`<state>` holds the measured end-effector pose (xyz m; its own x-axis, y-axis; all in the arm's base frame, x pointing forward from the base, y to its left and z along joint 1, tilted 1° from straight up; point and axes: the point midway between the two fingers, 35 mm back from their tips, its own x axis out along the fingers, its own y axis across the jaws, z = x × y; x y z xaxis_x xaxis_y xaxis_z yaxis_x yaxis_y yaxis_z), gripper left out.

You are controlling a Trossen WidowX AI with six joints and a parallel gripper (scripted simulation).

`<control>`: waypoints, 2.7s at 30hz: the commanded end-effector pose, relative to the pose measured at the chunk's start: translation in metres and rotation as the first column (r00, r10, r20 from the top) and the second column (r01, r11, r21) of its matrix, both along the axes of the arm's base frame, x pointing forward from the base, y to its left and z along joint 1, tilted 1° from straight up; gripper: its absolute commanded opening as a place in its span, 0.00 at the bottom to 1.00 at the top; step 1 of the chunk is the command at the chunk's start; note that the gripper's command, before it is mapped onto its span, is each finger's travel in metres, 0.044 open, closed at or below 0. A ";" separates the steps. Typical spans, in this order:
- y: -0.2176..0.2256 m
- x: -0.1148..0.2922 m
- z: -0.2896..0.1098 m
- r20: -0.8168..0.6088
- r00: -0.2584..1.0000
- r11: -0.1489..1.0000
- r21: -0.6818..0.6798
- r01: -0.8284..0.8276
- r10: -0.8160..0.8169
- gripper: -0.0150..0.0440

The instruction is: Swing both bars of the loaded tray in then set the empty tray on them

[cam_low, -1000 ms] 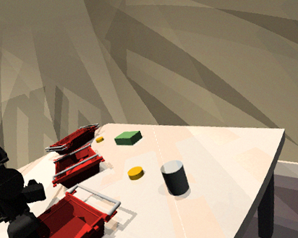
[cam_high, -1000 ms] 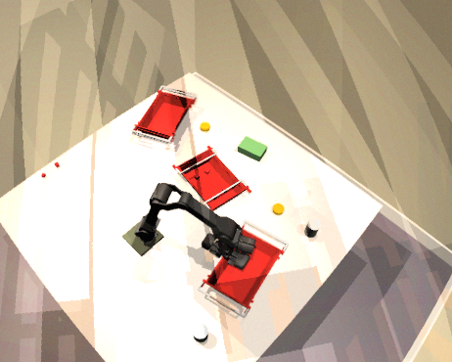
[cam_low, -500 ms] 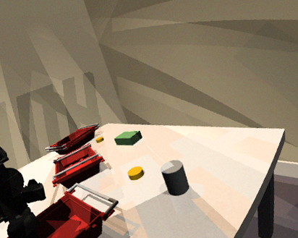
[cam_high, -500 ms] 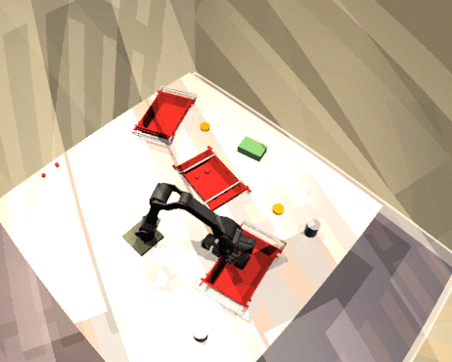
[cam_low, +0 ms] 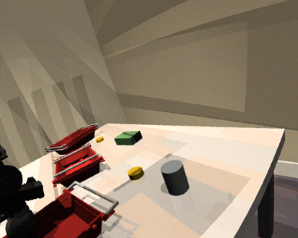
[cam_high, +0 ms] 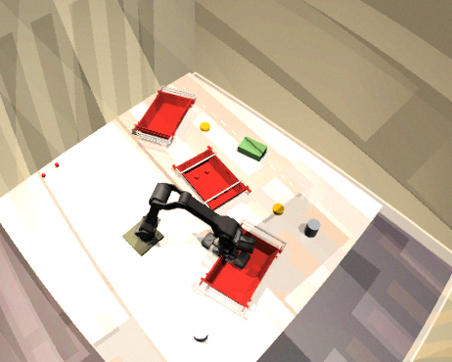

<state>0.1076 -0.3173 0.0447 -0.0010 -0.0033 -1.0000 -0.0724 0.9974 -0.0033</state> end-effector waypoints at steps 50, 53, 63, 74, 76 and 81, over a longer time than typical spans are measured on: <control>0.000 0.000 0.138 0.002 1.000 1.000 -0.003 -0.001 0.001 0.25; 0.000 0.000 0.138 0.002 1.000 1.000 -0.003 -0.001 0.001 0.25; 0.000 0.000 0.138 0.002 1.000 1.000 -0.003 -0.001 0.001 0.25; 0.001 0.003 0.138 0.002 1.000 1.000 -0.003 -0.009 0.009 0.25; 0.004 0.010 0.139 0.003 1.000 1.000 -0.003 -0.029 0.029 0.25; 0.012 0.028 0.140 0.005 0.996 0.996 -0.005 -0.085 0.085 0.25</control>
<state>0.1235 -0.3078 0.1775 -0.0054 0.0185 -0.9998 -0.1243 0.9921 0.0190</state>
